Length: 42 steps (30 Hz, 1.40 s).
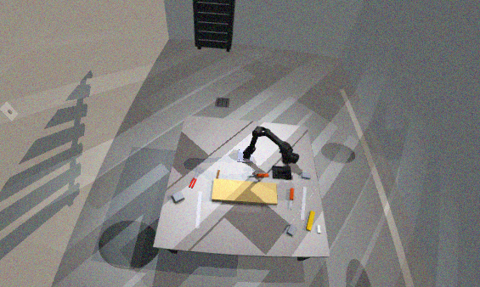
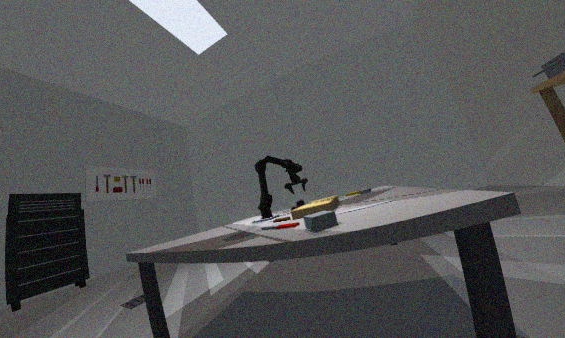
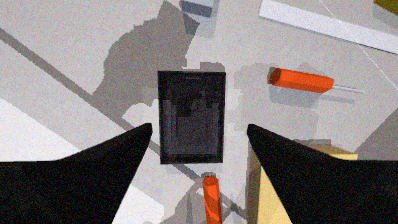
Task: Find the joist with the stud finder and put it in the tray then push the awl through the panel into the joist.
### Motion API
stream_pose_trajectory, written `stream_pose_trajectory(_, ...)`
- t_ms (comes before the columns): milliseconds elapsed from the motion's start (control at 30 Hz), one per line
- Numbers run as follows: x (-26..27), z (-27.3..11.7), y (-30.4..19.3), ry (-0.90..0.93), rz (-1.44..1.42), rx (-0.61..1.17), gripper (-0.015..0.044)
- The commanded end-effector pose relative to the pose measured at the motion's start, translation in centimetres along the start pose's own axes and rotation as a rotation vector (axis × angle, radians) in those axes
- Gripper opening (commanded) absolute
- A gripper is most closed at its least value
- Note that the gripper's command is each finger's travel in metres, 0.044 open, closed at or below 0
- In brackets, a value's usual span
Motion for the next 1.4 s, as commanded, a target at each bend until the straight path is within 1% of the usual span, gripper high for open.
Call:
stream_pose_trajectory(0,-3.7,0.6,-1.5,-0.031,0.102,0.035,0.044)
stream_pose_trajectory(167,-11.1,-0.6,-5.6,-0.115,0.323,0.055,0.044)
stream_pose_trajectory(333,-17.2,-1.9,-11.5,-0.172,0.533,0.094,0.044)
stream_pose_trajectory(467,-20.9,-3.0,-17.2,-0.204,0.701,0.127,0.044)
stream_pose_trajectory(600,-23.3,-4.3,-23.5,-0.237,0.875,0.154,0.044)
stream_pose_trajectory(733,-24.4,-5.7,-30.2,-0.269,1.058,0.182,0.044)
stream_pose_trajectory(867,-24.3,-7.3,-36.8,-0.28,1.245,0.213,0.044)
stream_pose_trajectory(1000,-22.8,-8.9,-43.6,-0.281,1.441,0.241,0.044)
stream_pose_trajectory(1133,-20.0,-10.1,-49.8,-0.27,1.629,0.262,0.044)
stream_pose_trajectory(1200,-19.4,-10.3,-50.8,-0.267,1.662,0.264,0.044)
stream_pose_trajectory(1367,-19.3,-10.3,-50.8,-0.267,1.662,0.264,0.044)
Point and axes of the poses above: the point midway between the two fingers, 35 mm back from their tips, its own z axis out along the fingers, its own x axis across the jaws, y = z × x, the point moved 6 cm from there along -z, back along the fingers, and after that the axes turned 11 degrees about z, right-handed, at the moved point
